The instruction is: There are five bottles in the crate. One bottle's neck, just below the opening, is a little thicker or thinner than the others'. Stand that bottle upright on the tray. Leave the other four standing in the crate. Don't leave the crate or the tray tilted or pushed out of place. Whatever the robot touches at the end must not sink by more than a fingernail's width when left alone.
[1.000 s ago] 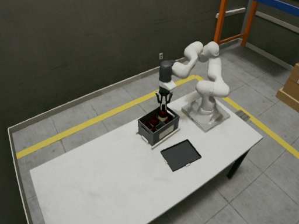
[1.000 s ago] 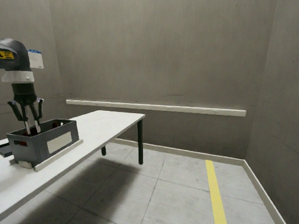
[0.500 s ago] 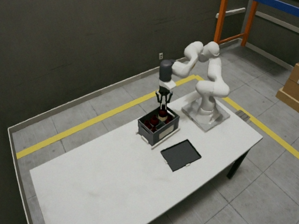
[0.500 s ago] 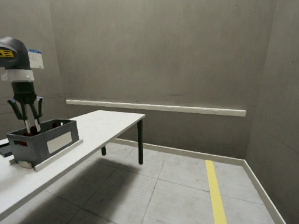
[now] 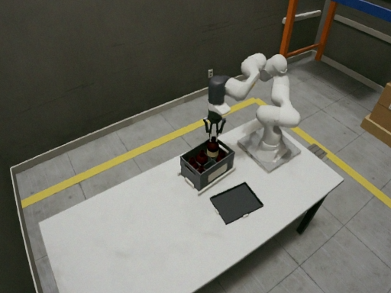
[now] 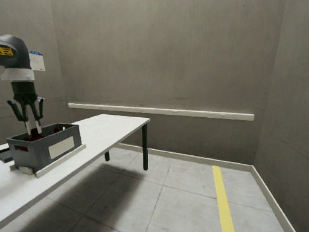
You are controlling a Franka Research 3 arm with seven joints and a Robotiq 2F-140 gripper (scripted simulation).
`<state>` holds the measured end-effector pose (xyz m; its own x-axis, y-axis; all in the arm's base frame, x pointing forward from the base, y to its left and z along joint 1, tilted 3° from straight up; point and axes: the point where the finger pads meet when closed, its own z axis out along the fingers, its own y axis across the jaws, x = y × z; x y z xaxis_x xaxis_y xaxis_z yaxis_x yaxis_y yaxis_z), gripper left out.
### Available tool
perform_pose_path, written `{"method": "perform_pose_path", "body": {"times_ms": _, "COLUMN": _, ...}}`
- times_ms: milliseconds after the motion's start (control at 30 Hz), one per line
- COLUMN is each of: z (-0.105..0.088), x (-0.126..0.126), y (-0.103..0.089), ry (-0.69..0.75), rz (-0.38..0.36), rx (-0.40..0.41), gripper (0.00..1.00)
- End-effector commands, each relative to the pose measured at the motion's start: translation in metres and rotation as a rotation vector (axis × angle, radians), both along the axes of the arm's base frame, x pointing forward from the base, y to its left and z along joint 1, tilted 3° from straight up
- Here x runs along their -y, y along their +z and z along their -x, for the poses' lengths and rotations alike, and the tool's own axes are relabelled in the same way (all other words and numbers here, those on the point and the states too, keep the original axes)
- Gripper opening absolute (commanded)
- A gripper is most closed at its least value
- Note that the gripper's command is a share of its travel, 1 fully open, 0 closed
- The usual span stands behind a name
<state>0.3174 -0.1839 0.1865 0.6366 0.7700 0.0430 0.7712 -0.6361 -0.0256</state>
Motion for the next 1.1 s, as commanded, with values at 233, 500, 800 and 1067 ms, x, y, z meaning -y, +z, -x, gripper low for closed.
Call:
{"method": "perform_pose_path", "body": {"times_ms": 233, "z": 0.000, "x": -0.001, "y": 0.012, "ry": 0.006, "rz": -0.003, "rx": -0.002, "gripper": 0.10}}
{"method": "perform_pose_path", "body": {"times_ms": 500, "z": 0.000, "x": 0.000, "y": 0.020, "ry": 0.006, "rz": -0.003, "rx": -0.002, "gripper": 0.10}}
{"method": "perform_pose_path", "body": {"times_ms": 800, "z": 0.000, "x": 0.000, "y": 0.024, "ry": 0.006, "rz": -0.003, "rx": -0.002, "gripper": 0.10}}
{"method": "perform_pose_path", "body": {"times_ms": 1067, "z": 0.000, "x": 0.000, "y": 0.025, "ry": 0.006, "rz": -0.003, "rx": -0.002, "gripper": 0.10}}
